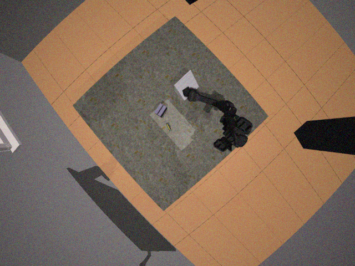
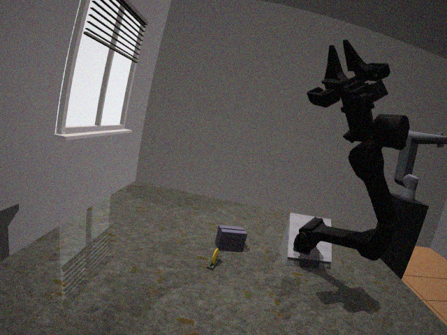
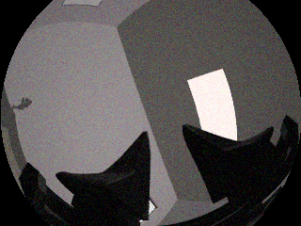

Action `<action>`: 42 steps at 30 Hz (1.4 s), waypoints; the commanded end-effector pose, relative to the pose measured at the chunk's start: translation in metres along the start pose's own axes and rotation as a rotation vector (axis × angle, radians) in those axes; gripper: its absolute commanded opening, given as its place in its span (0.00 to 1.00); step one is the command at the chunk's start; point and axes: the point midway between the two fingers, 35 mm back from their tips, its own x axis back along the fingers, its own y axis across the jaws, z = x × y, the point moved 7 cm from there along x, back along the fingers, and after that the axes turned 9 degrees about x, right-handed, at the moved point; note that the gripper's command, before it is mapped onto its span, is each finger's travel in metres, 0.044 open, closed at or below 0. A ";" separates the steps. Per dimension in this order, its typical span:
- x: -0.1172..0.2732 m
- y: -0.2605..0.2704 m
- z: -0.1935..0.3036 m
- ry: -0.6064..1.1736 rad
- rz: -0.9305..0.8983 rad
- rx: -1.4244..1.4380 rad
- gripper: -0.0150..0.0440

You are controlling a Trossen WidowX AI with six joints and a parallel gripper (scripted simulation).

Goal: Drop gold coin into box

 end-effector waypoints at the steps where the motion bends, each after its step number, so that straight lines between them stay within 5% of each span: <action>1: -0.013 0.032 0.038 0.100 -0.148 0.029 0.53; 17: 0.008 0.187 0.169 0.425 -0.976 0.158 0.53; 29: 0.099 0.296 0.215 0.423 -1.748 0.077 0.53; 42: 0.210 0.356 0.204 0.246 -2.484 -0.350 0.53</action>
